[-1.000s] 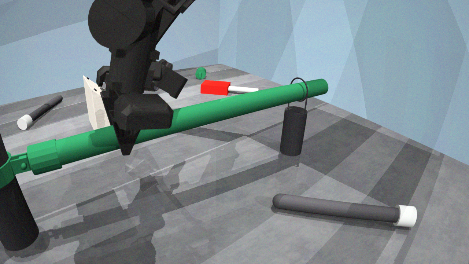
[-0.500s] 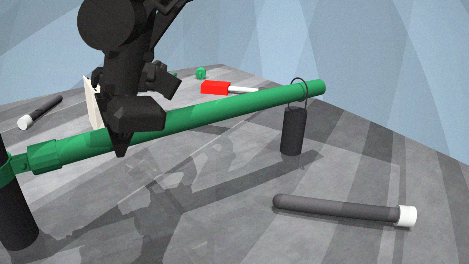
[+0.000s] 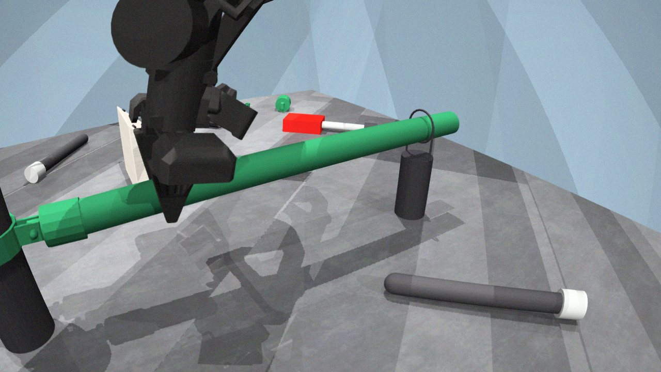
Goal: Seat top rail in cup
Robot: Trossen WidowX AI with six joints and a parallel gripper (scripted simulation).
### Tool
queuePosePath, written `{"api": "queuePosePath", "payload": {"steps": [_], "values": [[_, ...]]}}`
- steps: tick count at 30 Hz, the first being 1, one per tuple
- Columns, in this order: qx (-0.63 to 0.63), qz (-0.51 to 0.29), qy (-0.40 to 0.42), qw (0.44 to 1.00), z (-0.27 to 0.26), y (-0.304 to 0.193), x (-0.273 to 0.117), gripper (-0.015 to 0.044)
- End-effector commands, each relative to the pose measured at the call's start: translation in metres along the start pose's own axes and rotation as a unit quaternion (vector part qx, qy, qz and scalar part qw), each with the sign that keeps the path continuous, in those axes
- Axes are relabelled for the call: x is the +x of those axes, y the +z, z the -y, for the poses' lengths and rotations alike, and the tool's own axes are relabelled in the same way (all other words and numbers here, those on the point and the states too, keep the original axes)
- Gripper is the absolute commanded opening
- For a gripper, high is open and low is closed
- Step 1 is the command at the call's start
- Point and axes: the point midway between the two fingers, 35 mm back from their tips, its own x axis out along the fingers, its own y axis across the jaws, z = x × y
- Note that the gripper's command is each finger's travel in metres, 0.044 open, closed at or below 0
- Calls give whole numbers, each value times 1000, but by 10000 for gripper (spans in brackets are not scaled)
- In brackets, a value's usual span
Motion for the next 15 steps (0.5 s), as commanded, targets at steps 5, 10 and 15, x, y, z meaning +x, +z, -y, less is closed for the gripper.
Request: {"api": "queuePosePath", "payload": {"steps": [5,10,15], "values": [[0,0,0,1000,0,15,-25,420],[0,1,1,1000,-2,30,-47,440],[-1,-2,-2,1000,-1,27,-51,440]]}}
